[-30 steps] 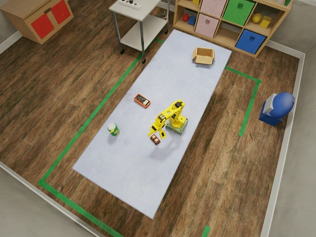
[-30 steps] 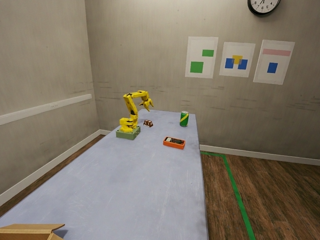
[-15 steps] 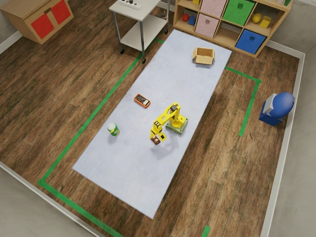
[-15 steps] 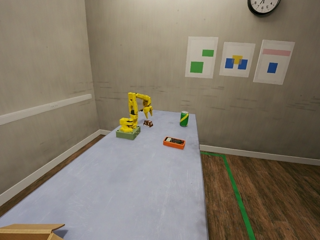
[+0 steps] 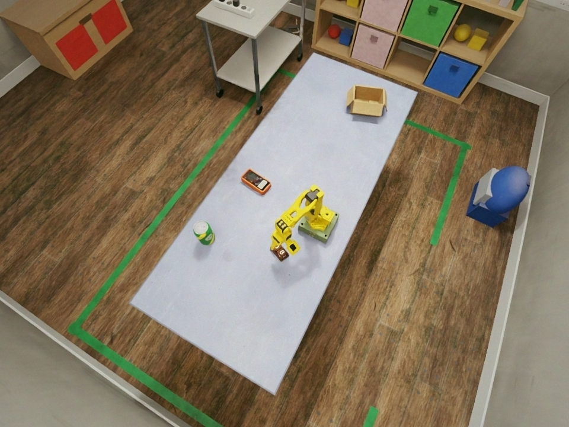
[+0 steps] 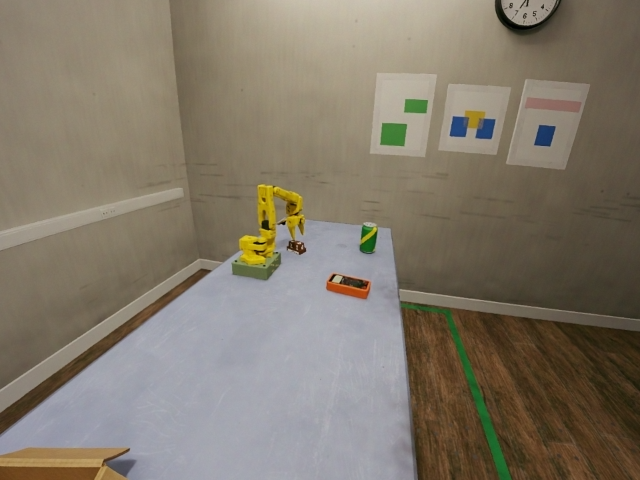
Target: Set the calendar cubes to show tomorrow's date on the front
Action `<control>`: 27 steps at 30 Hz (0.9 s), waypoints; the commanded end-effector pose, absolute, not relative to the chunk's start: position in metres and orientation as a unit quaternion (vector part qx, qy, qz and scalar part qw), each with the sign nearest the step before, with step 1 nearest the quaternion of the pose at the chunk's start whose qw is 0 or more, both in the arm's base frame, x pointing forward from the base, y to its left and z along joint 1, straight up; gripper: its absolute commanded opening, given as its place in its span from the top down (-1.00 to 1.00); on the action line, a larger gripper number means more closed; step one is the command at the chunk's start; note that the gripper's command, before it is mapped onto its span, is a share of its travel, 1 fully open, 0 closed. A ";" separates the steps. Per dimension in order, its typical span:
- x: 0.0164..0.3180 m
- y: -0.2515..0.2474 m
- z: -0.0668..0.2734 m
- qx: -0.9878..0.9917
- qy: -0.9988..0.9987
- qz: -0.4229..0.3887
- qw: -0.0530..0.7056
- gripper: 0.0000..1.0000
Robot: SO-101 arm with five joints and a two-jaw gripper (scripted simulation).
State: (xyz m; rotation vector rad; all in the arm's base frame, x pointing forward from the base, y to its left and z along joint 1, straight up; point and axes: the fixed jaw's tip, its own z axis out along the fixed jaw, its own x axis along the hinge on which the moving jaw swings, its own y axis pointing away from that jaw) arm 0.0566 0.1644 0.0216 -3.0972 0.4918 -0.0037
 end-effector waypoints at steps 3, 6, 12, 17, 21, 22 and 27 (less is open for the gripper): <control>0.058 0.164 0.021 -0.986 0.167 0.000 0.000 0.30; 0.058 0.164 0.021 -0.986 0.167 0.000 0.000 0.30; 0.062 0.164 0.020 -0.982 0.188 0.001 -0.006 0.30; 0.062 0.164 0.020 -0.982 0.188 0.001 -0.006 0.30; 0.062 0.164 0.020 -0.982 0.188 0.001 -0.006 0.30; 0.062 0.164 0.020 -0.982 0.188 0.001 -0.006 0.30; 0.062 0.164 0.020 -0.982 0.188 0.001 -0.006 0.30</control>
